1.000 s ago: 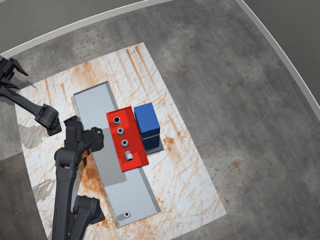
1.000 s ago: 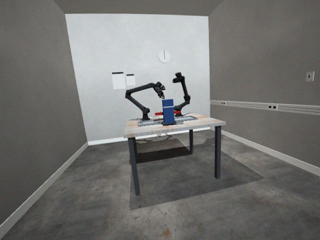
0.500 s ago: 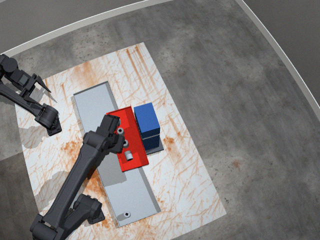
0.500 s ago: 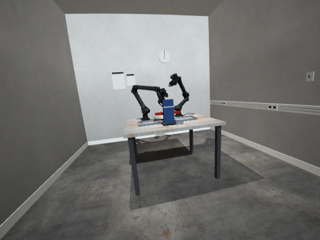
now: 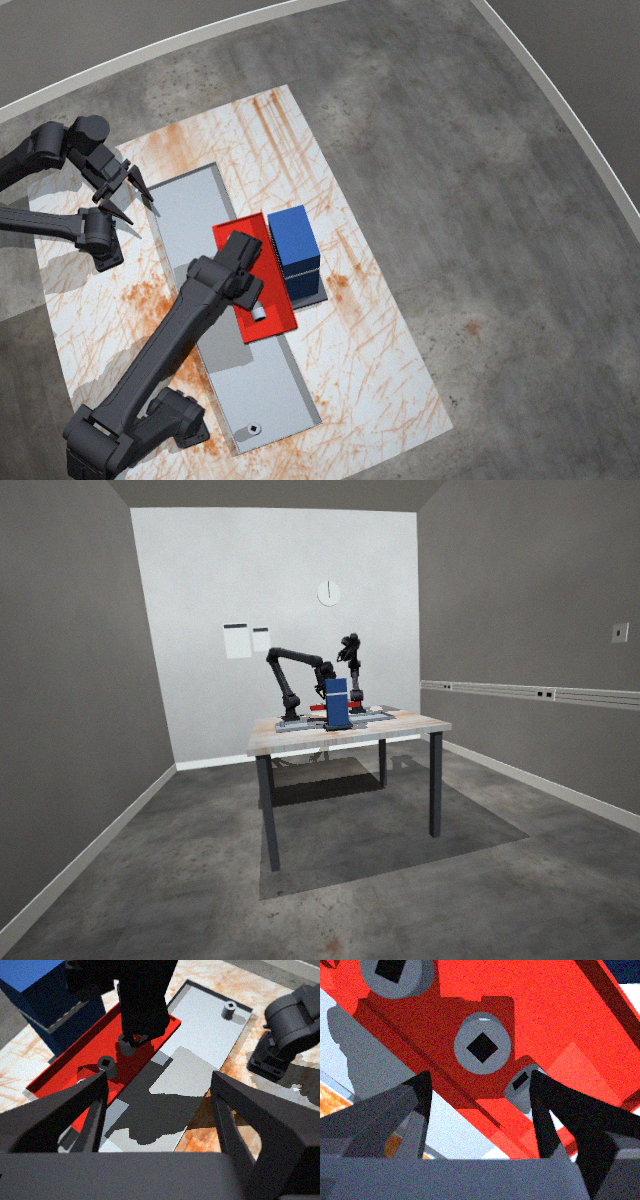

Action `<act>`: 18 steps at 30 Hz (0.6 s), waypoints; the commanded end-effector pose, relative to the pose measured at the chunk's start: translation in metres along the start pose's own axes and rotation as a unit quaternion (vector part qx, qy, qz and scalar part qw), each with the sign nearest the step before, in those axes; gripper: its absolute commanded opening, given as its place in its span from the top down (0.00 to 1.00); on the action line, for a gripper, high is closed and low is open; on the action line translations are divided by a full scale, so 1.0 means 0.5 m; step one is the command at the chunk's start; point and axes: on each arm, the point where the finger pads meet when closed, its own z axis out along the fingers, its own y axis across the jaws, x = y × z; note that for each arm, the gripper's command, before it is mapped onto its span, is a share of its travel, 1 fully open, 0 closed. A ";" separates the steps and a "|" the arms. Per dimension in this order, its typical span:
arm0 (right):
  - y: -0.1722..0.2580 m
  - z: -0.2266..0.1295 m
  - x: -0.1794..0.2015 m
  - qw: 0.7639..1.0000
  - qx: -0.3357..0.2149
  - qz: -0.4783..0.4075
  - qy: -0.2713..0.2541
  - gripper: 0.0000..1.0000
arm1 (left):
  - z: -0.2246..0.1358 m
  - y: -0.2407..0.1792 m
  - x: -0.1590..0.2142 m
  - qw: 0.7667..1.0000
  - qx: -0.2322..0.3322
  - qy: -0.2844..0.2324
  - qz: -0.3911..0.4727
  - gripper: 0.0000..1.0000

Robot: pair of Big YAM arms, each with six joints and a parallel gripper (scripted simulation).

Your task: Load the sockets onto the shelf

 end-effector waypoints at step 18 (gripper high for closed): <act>-0.001 0.029 -0.051 1.000 -0.005 0.012 -0.021 0.52 | 0.037 0.129 -0.024 0.997 0.020 -0.057 0.046 0.35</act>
